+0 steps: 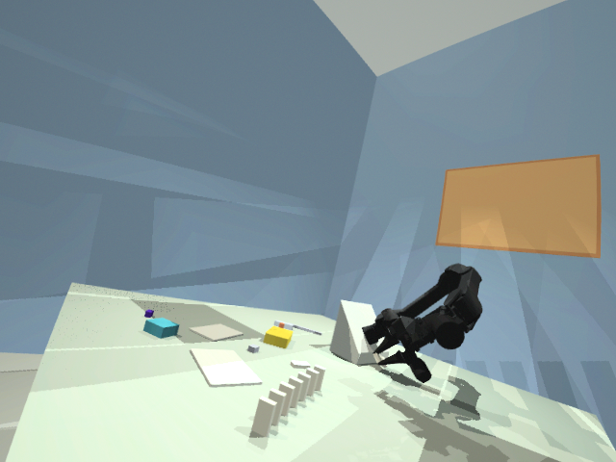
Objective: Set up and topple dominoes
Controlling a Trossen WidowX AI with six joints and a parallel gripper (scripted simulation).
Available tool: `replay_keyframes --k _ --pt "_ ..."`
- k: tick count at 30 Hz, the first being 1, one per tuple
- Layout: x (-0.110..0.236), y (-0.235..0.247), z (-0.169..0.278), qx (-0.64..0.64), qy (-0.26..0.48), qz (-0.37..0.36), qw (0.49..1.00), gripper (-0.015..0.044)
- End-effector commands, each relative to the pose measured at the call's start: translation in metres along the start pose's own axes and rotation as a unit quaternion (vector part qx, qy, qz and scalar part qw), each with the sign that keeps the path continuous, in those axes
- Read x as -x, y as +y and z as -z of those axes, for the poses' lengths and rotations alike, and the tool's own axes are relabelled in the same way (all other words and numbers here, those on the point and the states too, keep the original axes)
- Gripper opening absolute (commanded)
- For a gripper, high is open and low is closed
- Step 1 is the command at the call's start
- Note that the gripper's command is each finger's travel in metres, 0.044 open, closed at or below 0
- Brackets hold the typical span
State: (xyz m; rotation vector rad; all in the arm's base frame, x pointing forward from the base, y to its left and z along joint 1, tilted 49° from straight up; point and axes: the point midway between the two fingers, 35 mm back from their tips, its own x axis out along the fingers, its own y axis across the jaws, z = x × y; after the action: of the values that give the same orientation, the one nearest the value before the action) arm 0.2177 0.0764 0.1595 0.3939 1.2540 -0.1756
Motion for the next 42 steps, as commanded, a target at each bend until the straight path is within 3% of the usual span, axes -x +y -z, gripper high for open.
replay_keyframes --k 1,19,42 --pt "-0.001 0.001 -0.002 -0.009 -0.044 0.013 0.999 0.0107" --pt "0.007 0.014 -0.008 -0.062 -0.23 0.003 0.971 0.0107" --pt "0.043 0.029 -0.001 -0.189 -0.429 -0.134 0.873 0.0107"
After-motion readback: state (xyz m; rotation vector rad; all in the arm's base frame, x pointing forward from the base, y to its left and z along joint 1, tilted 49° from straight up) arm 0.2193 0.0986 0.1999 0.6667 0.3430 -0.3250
